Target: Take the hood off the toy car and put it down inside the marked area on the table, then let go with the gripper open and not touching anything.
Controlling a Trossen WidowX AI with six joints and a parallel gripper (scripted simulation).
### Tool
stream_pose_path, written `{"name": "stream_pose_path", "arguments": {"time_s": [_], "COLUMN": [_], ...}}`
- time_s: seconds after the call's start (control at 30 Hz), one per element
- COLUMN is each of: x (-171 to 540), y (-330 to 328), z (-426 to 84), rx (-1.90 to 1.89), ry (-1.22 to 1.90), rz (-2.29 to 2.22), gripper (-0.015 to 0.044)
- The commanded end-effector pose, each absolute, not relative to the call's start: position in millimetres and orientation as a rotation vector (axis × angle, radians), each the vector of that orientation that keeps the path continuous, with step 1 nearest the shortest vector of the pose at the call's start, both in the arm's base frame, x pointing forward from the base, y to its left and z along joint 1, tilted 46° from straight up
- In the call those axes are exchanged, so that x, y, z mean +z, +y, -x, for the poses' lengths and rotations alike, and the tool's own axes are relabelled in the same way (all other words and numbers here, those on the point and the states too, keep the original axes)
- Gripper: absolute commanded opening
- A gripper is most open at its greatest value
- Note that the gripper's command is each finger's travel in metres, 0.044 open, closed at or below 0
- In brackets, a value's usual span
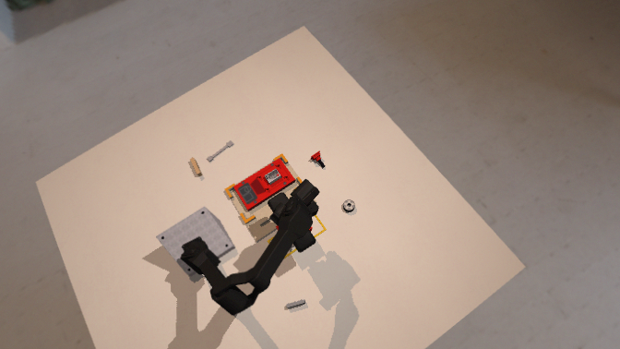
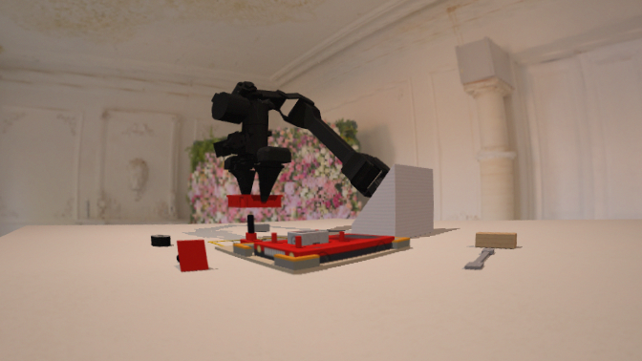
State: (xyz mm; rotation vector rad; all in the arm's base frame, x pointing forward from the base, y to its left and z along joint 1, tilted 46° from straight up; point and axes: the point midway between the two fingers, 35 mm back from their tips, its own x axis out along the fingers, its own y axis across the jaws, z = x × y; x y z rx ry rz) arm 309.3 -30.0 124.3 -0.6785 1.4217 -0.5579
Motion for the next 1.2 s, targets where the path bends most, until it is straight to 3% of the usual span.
{"name": "stream_pose_path", "arguments": {"time_s": [0.0,1.17], "x": [123,104], "y": [-33,-53], "z": [-310,-312], "rx": [-0.558,-0.560], "ry": [1.420,1.419], "rz": [0.682,0.683], "gripper": [0.0000,0.0000]}}
